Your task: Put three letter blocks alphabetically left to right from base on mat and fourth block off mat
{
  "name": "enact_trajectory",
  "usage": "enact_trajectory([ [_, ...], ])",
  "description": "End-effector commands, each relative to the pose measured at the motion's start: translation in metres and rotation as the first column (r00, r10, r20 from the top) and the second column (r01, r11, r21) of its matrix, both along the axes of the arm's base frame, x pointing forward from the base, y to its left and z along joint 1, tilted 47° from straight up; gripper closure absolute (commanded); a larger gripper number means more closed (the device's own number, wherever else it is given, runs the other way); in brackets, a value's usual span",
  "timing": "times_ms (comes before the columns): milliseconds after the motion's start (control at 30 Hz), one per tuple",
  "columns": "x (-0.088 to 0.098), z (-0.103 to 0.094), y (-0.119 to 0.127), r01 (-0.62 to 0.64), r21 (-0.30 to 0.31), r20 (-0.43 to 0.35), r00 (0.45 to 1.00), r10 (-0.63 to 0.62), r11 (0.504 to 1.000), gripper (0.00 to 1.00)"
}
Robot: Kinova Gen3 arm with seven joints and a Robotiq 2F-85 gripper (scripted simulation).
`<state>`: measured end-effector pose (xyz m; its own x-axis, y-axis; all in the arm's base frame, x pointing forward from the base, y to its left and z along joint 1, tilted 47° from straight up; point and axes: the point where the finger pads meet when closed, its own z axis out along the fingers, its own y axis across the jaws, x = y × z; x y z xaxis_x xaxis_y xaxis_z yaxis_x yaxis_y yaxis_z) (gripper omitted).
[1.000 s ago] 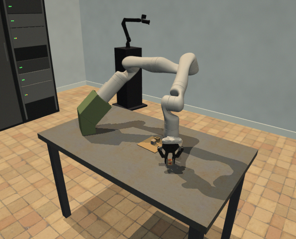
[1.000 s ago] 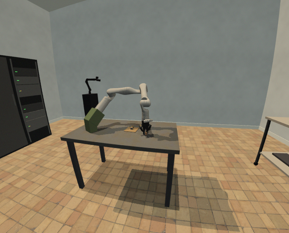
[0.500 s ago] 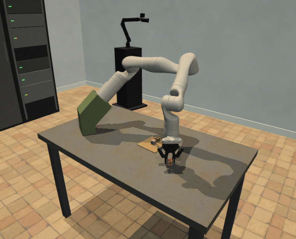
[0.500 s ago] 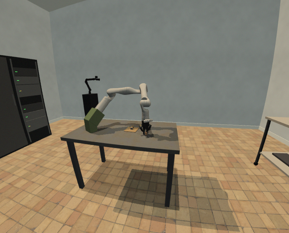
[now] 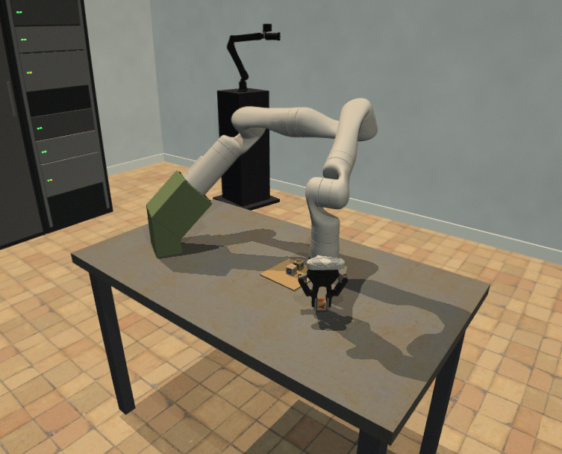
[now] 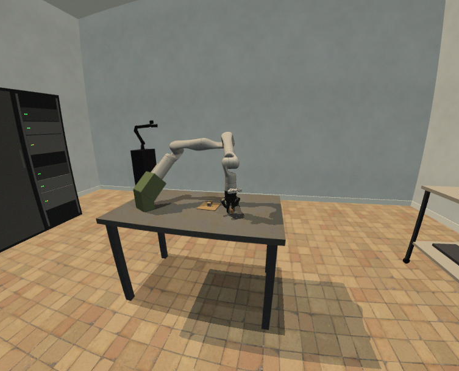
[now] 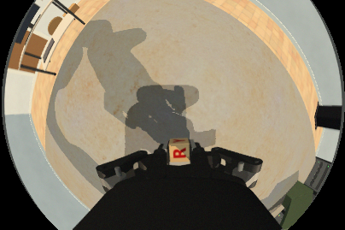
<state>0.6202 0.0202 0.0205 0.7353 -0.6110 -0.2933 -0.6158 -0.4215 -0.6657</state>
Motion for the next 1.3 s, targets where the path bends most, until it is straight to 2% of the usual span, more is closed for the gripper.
enact_trajectory([
  [0, -0.001, 0.015, -0.015, 0.010, -0.003, 0.009, 1.000, -0.010, 1.000, 0.79],
  [267, -0.018, 0.054, -0.053, 0.010, -0.003, 0.009, 1.000, -0.010, 1.000, 0.79],
  [500, -0.022, 0.063, -0.062, 0.010, -0.003, 0.009, 1.000, -0.010, 1.000, 0.79],
  [967, -0.025, 0.063, -0.062, 0.016, 0.000, 0.003, 1.000, -0.016, 1.000, 0.79],
  [1100, -0.038, 0.060, -0.059, 0.051, 0.016, -0.029, 0.998, -0.051, 0.999, 0.79],
  [1267, -0.075, 0.054, -0.049, 0.144, 0.049, -0.116, 0.984, -0.138, 0.988, 0.79],
])
